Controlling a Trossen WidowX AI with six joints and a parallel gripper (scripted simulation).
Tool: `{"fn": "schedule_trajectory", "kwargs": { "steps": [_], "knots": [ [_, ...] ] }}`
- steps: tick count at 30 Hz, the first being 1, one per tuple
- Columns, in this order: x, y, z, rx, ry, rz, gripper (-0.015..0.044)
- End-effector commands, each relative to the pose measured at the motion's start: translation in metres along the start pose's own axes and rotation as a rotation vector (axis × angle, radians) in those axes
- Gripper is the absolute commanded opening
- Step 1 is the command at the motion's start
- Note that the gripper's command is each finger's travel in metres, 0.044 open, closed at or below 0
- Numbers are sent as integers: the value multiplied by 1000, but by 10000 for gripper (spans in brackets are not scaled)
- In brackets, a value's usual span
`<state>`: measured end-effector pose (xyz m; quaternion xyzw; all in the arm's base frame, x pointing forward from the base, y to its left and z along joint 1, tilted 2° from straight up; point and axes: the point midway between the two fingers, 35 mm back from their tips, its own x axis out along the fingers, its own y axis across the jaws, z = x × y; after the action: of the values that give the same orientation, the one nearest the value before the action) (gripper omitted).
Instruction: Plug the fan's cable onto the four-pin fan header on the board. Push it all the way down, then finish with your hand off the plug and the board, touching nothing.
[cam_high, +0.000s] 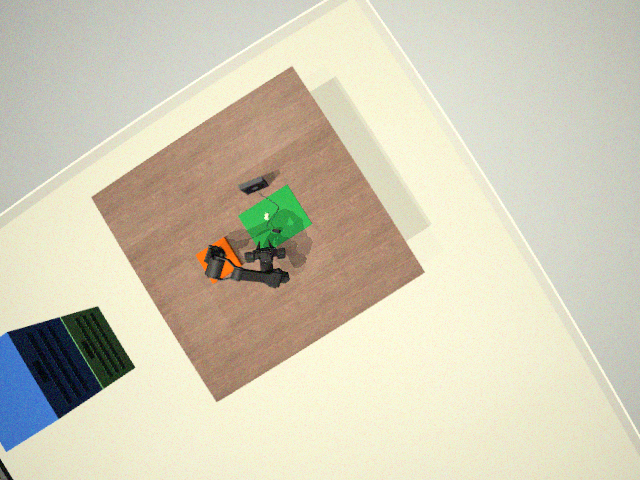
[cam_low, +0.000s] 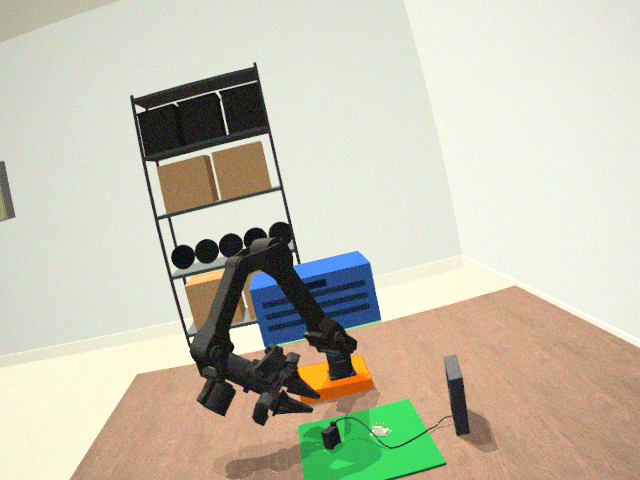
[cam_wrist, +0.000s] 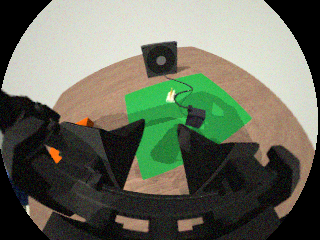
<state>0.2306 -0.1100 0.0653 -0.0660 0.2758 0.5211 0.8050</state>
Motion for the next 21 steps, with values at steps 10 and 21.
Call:
{"fn": "schedule_trajectory", "kwargs": {
  "steps": [10, 21],
  "knots": [
    [6, 0, -2, 64, 348, 57, 205],
    [2, -8, 2, 114, 617, -17, 205]
  ]
}}
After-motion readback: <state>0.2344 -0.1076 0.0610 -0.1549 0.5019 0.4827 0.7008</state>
